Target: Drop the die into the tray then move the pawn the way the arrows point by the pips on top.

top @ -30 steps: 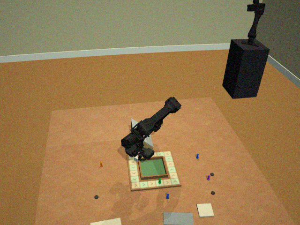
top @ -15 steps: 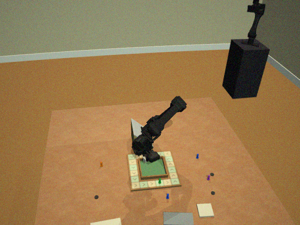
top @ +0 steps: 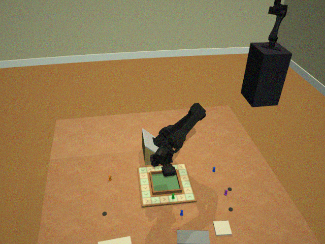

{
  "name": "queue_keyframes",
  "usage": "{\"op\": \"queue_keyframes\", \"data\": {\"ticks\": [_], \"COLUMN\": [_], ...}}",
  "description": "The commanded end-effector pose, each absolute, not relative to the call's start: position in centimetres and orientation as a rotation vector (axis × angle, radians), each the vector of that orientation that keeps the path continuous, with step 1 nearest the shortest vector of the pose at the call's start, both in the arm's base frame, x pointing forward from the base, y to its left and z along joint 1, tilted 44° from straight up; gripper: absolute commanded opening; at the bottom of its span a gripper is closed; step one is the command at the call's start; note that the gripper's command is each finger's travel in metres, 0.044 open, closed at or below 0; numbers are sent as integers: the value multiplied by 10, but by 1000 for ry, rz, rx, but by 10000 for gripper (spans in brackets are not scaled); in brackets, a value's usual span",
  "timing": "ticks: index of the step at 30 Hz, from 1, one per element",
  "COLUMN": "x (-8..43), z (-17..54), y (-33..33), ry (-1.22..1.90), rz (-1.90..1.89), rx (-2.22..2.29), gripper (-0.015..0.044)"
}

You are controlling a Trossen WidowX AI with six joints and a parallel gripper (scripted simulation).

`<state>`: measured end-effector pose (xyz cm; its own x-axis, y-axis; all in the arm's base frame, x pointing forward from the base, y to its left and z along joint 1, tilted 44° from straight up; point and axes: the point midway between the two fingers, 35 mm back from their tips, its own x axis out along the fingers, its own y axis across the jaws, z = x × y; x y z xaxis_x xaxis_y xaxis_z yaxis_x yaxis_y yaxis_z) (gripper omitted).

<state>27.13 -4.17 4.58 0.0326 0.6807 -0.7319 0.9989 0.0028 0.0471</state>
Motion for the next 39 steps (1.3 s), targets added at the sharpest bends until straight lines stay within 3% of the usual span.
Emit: {"op": "queue_keyframes", "data": {"ticks": [1, 29, 39], "x": [270, 260, 270], "z": [46, 32, 79], "y": [-40, -32, -37], "ry": [1697, 1101, 1100], "rz": [-742, -1238, -1238], "rx": [1735, 1168, 1168], "gripper": [0, 0, 0]}}
